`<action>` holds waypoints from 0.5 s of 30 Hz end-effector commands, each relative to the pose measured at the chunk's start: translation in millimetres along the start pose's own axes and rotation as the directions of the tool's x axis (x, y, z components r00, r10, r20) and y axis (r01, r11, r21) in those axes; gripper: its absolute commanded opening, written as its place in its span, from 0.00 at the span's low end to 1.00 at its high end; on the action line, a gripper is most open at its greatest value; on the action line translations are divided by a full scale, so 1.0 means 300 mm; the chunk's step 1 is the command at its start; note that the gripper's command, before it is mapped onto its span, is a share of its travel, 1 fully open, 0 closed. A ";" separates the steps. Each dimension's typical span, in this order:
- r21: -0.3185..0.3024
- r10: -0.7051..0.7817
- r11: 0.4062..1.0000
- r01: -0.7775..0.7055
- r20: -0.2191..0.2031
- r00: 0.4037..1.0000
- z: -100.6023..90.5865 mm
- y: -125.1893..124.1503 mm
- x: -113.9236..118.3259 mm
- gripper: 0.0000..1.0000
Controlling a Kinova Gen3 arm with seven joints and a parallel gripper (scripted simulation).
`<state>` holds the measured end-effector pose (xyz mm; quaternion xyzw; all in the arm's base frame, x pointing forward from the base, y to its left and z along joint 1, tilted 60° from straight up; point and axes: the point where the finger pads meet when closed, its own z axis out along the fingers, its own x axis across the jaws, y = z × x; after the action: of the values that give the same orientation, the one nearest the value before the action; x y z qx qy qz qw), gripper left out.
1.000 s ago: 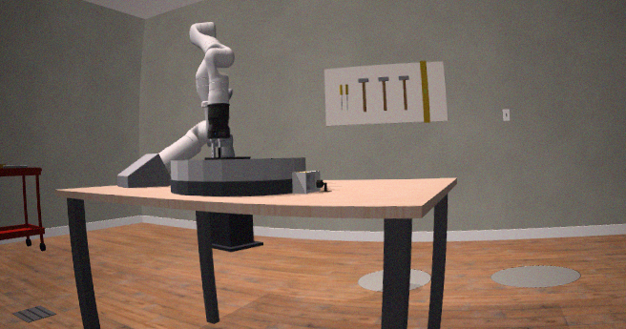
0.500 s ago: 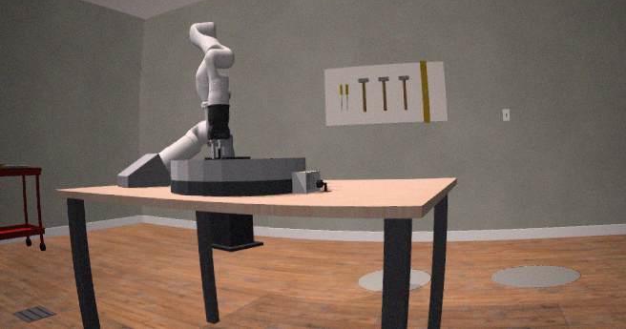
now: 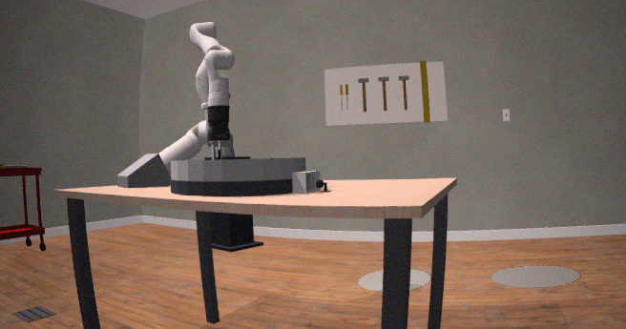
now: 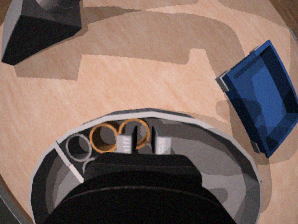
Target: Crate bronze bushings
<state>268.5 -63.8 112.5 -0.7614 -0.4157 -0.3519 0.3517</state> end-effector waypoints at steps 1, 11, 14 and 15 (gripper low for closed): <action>-0.001 0.000 1.000 0.000 0.000 1.000 -0.001 0.001 0.000 0.45; -0.001 0.000 1.000 0.000 0.000 1.000 0.014 0.001 0.000 0.45; -0.001 0.000 1.000 0.000 0.000 1.000 0.014 0.001 0.000 0.45; -0.001 0.000 1.000 0.000 0.000 1.000 0.014 0.001 0.000 0.45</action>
<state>269.6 -60.1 110.2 -0.7614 -0.4156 -0.3519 0.3517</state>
